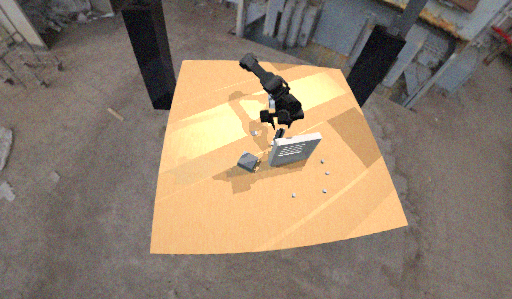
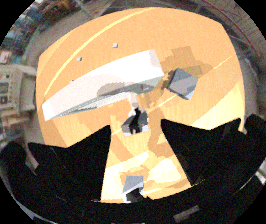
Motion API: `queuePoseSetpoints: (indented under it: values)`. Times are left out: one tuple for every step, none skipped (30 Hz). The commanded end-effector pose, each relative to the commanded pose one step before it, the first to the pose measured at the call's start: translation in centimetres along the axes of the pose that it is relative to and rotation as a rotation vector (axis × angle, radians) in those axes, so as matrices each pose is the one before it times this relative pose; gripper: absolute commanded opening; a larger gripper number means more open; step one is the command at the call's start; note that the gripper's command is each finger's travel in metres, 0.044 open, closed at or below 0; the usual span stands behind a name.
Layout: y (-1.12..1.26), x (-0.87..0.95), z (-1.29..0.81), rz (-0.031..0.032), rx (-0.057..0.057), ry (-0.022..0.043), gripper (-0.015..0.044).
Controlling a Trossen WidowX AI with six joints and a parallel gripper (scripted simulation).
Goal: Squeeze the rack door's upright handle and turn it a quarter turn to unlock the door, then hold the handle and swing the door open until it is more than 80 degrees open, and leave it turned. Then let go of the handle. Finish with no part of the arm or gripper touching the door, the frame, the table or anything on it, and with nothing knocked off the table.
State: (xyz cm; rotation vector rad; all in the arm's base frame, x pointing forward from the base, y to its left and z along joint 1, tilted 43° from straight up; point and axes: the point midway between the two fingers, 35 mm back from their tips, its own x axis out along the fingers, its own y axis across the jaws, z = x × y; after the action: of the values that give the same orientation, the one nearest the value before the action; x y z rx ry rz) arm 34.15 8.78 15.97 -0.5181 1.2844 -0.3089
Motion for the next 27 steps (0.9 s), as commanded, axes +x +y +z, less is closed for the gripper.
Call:
queuePoseSetpoints:
  values:
    - [0.579, -0.413, -0.192, -0.07614, -0.0692, 0.04867, 0.0293]
    - [0.112, -0.087, -0.048, -0.0167, -0.0169, 0.01088, 0.0293]
    - [0.108, -0.094, -0.042, -0.01688, -0.0171, 0.01051, 0.0293]
    - [0.105, -0.102, -0.037, -0.01705, -0.0172, 0.01014, 0.0293]
    - [0.101, -0.109, -0.031, -0.01714, -0.0173, 0.00973, 0.0293]
    - [0.077, -0.092, -0.02, -0.01372, -0.0138, 0.00746, 0.0293]
    - [0.045, -0.058, -0.011, -0.00828, -0.0083, 0.00436, 0.0293]
    - [0.015, -0.02, -0.003, -0.00277, -0.0028, 0.00144, 0.0293]
    - [0.0, 0.0, 0.0, 0.0, 0.0, 0.0, 0.0293]
    - [0.0, 0.0, 0.0, 0.0, 0.0, 0.0, 0.0293]
    - [0.0, 0.0, 0.0, 0.0, 0.0, 0.0, 0.0293]
    - [0.0, 0.026, 0.001, 0.0, -0.0002, 0.00043, 0.0293]
    - [0.0, 0.079, 0.004, 0.00001, -0.0007, 0.00128, 0.0293]
    - [0.001, 0.132, 0.006, 0.00002, -0.0011, 0.00213, 0.0293]
    - [0.001, 0.16, 0.007, 0.00003, -0.0014, 0.00259, 0.0293]
    - [0.001, 0.16, 0.007, 0.00004, -0.0014, 0.00259, 0.0293]
    - [0.0, 0.16, 0.006, 0.00005, -0.0014, 0.00259, 0.0293]
    - [0.0, 0.16, 0.006, 0.00006, -0.0014, 0.00259, 0.0293]
    - [0.0, 0.161, 0.006, 0.00007, -0.0014, 0.00259, 0.0293]
    - [0.0, 0.161, 0.005, 0.00008, -0.0014, 0.00259, 0.0293]
    - [0.0, 0.161, 0.005, 0.00009, -0.0014, 0.00259, 0.0293]
    - [0.0, 0.161, 0.004, 0.00011, -0.0014, 0.00259, 0.0293]
    - [0.0, 0.161, 0.004, 0.00012, -0.0014, 0.00259, 0.0293]
    - [0.0, 0.161, 0.004, 0.00013, -0.0014, 0.00259, 0.0293]
    - [-0.001, 0.161, 0.003, 0.00014, -0.0014, 0.00259, 0.0293]
    - [-0.001, 0.161, 0.003, 0.00015, -0.0014, 0.00259, 0.0293]
    - [-0.001, 0.161, 0.002, 0.00016, -0.0014, 0.00259, 0.0293]
